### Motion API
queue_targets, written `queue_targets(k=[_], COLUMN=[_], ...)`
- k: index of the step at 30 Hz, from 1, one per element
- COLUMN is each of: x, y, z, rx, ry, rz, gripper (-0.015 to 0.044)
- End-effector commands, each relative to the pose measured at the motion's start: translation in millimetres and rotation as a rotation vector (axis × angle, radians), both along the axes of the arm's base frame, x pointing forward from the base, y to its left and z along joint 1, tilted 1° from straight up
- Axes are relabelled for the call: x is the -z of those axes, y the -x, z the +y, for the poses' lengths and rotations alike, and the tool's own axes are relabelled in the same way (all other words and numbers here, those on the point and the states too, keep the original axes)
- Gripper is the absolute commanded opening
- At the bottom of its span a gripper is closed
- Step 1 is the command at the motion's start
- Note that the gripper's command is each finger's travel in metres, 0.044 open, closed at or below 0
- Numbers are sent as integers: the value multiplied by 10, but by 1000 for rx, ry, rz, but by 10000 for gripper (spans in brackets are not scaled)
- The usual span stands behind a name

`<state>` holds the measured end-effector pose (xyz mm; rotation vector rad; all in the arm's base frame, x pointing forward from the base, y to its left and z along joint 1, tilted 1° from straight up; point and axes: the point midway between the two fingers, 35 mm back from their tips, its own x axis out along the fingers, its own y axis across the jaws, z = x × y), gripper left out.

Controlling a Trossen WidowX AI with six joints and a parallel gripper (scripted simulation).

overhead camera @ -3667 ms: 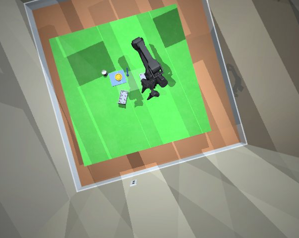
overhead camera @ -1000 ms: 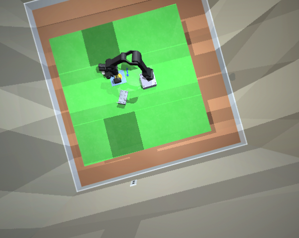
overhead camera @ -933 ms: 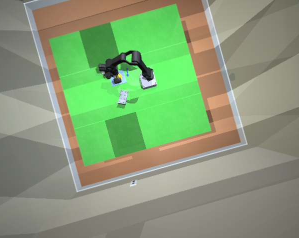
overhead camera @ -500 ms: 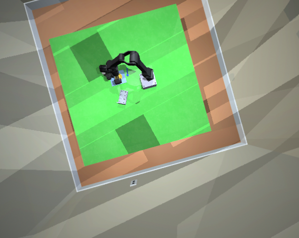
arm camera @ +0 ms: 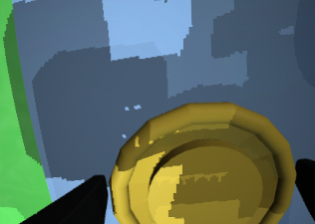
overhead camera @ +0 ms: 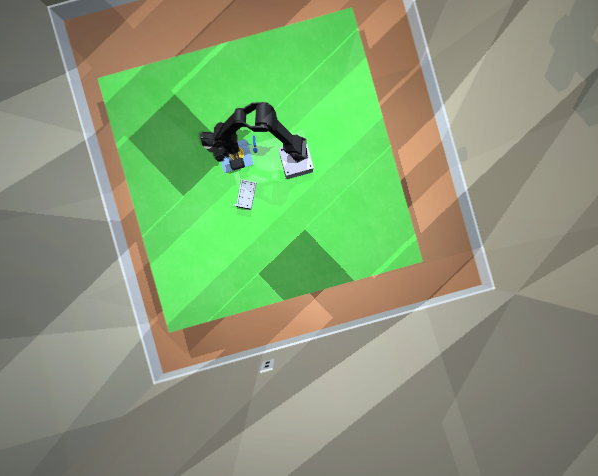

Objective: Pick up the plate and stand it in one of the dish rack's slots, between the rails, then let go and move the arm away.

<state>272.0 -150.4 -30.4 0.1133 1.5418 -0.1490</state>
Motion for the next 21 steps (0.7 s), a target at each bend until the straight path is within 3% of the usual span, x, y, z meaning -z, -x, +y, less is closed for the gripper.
queue_targets(k=[1, 15, 21], x=[21, 21, -169], y=[6, 6, -41], z=[10, 10, -14], rx=[-5, -5, -5], ry=[-4, -4, -3], rz=[0, 0, 0], gripper=[384, 310, 153])
